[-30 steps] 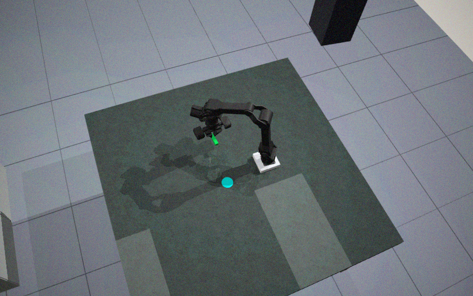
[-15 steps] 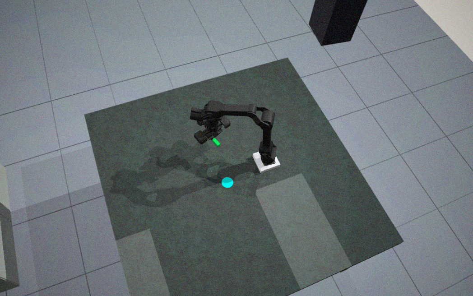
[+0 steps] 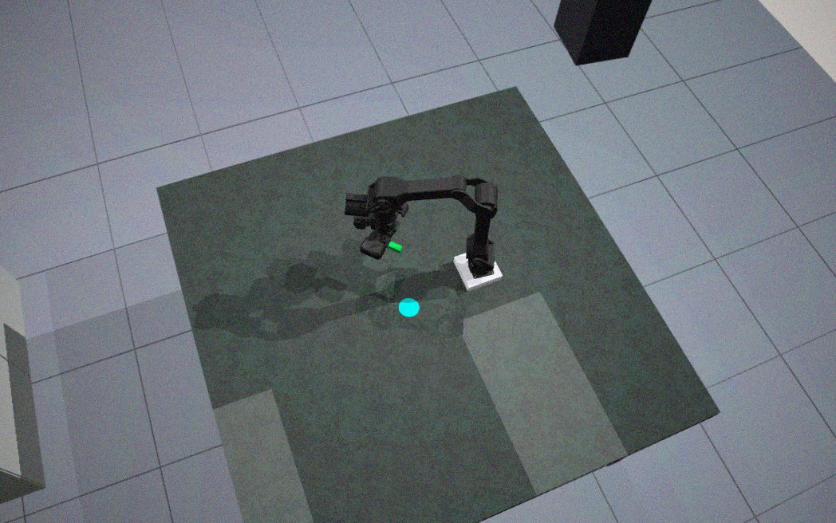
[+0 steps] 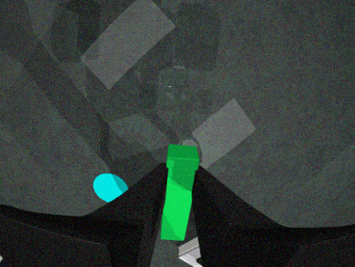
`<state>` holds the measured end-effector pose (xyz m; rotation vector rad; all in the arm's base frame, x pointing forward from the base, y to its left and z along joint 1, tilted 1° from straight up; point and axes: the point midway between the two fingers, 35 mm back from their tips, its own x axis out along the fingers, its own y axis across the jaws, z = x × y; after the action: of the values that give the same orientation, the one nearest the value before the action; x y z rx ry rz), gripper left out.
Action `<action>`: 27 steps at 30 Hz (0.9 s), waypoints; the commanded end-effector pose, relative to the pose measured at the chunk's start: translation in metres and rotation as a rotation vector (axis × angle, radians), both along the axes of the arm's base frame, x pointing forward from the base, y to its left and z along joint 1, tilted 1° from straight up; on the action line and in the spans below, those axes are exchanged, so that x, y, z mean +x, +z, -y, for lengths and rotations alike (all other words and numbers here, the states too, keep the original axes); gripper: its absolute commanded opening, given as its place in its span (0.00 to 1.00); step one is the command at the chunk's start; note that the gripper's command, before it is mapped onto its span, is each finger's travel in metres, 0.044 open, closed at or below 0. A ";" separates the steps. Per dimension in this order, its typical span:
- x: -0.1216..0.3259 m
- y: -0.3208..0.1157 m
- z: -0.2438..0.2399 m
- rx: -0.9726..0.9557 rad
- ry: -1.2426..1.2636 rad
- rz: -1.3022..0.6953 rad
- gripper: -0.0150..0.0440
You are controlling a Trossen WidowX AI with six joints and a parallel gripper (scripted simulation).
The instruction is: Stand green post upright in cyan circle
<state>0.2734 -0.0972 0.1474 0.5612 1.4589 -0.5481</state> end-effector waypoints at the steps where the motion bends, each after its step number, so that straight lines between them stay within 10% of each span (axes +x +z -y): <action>1: -0.001 0.002 -0.010 -0.008 0.104 -0.001 0.29; 27: -0.008 0.009 -0.091 -0.021 0.893 0.002 0.29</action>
<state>0.2683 -0.0134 0.1555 -0.0807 1.5287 0.0834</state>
